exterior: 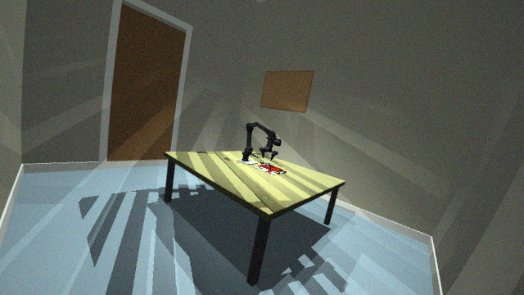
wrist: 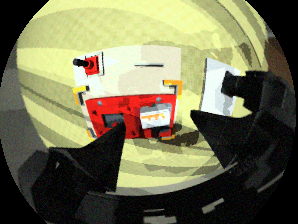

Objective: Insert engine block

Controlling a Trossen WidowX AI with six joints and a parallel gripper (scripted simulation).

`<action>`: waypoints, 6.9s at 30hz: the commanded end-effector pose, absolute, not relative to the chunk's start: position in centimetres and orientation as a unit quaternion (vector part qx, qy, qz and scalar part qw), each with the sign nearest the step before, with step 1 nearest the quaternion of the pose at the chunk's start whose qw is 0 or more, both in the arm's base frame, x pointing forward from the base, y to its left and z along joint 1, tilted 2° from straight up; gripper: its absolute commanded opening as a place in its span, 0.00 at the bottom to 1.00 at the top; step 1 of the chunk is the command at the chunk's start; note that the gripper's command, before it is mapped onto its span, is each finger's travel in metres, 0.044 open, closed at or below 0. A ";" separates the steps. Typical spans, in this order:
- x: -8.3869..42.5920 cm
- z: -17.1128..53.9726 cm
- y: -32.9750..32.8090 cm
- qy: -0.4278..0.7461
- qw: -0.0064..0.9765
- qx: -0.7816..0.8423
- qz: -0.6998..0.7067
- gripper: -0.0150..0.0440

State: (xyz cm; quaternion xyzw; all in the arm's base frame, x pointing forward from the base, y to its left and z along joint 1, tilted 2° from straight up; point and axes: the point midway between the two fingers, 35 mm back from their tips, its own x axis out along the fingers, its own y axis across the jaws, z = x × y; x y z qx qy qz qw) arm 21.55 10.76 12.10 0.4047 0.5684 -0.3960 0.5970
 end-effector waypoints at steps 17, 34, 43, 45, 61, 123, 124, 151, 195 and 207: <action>21.1 10.4 12.4 0.559 0.595 0.416 -0.400 1.00; 21.3 7.6 12.3 0.559 0.596 0.416 -0.400 1.00; 21.3 6.8 12.3 0.559 0.596 0.416 -0.400 0.87; 21.3 6.8 12.3 0.559 0.596 0.416 -0.400 0.78; 21.5 8.2 12.5 0.559 0.596 0.416 -0.400 0.26; 21.0 15.4 12.2 0.576 0.580 0.426 -0.389 0.25; 21.0 15.4 12.2 0.581 0.575 0.428 -0.386 0.25; 21.8 14.5 10.1 0.733 0.361 0.529 -0.228 0.25; 22.4 6.0 9.5 0.756 0.309 0.544 -0.191 0.25; 22.5 6.3 9.5 0.754 0.308 0.548 -0.191 0.57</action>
